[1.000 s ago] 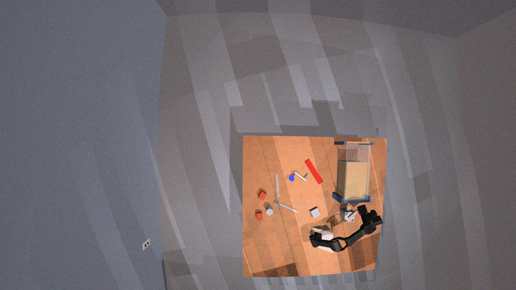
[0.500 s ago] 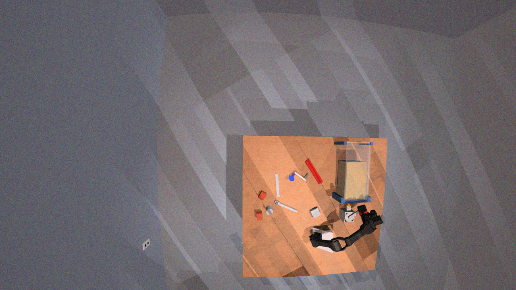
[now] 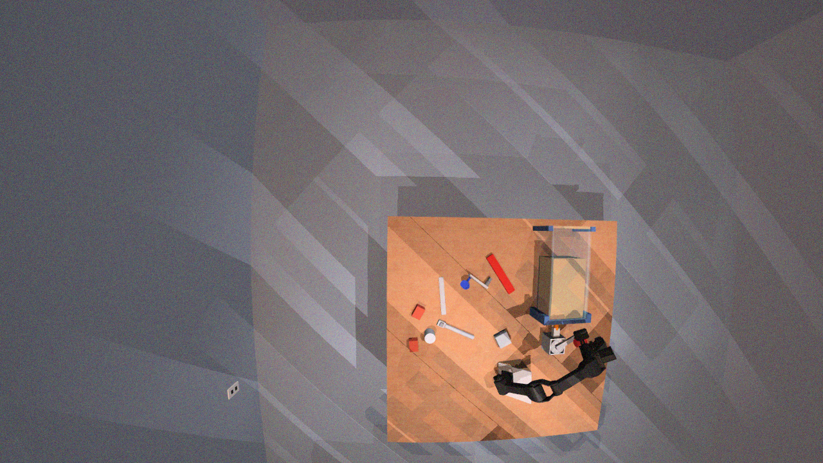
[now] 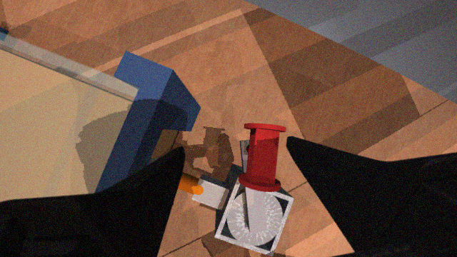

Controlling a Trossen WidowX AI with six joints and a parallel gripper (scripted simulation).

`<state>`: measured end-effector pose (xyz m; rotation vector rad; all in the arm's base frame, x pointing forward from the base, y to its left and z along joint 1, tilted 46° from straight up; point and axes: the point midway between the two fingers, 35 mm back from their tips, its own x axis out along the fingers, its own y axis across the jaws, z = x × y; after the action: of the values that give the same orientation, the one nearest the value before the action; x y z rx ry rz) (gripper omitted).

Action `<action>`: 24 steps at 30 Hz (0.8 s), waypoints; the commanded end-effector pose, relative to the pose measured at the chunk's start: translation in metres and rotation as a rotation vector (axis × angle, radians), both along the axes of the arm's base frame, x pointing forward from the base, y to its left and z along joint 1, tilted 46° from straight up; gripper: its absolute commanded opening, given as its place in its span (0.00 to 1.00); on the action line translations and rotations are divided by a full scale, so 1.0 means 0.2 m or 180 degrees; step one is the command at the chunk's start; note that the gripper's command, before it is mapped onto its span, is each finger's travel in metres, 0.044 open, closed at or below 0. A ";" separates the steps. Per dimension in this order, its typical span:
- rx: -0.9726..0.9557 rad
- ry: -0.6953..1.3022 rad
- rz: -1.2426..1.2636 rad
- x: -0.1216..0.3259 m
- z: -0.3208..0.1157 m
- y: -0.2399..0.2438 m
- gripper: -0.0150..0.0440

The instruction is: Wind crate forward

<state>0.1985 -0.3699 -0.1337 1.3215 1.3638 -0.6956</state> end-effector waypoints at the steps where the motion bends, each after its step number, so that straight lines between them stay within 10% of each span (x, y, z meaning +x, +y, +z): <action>1: -0.0044 0.0000 -0.0001 -0.02 0.11 -0.11 1.00; 16: -0.0036 0.0009 -0.0001 -0.13 0.39 -0.15 1.00; 24: 0.0861 0.0179 0.0087 -0.45 0.66 0.20 1.00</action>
<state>0.1344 -0.3539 -0.0291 1.4350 1.5024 -0.6032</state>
